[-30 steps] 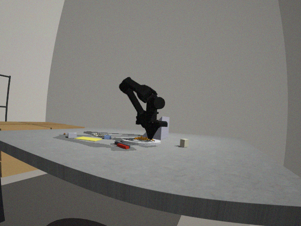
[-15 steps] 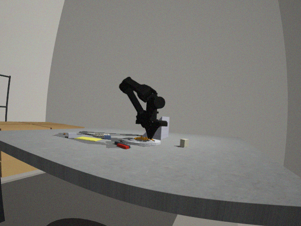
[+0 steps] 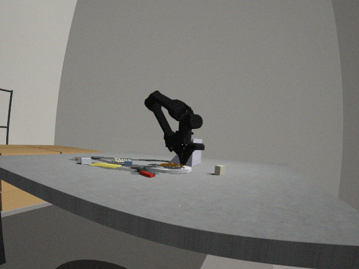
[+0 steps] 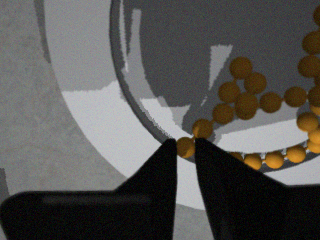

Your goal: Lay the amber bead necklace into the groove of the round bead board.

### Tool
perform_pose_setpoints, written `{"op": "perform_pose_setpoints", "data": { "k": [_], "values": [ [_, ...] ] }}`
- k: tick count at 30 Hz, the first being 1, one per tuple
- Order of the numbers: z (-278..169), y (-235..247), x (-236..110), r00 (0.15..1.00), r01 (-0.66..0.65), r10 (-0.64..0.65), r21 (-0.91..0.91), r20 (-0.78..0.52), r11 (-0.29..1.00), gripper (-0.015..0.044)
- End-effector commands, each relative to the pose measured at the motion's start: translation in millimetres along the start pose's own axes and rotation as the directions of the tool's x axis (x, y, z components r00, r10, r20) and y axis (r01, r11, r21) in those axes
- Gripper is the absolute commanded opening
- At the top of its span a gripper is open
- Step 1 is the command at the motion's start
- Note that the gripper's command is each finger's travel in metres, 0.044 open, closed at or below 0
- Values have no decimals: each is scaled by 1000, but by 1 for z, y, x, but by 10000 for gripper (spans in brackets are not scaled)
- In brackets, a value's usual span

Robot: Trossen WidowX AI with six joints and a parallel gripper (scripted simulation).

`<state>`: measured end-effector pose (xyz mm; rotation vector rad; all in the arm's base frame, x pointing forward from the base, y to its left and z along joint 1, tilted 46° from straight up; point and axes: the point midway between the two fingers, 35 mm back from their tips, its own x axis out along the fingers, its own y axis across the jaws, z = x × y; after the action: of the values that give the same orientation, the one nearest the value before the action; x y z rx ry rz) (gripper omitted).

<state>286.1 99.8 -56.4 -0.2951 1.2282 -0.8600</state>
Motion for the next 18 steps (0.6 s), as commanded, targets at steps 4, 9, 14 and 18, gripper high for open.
{"op": "perform_pose_setpoints", "data": {
  "k": [4,9,14,18],
  "values": [
    [-1,4,0,1000,-2,2,5,-5,1000,0],
    [-1,4,7,1000,-2,2,6,-5,1000,0],
    [-1,5,3,1000,-7,7,8,0,1000,26],
    [-1,5,3,1000,-7,7,8,0,1000,131]
  ]
}}
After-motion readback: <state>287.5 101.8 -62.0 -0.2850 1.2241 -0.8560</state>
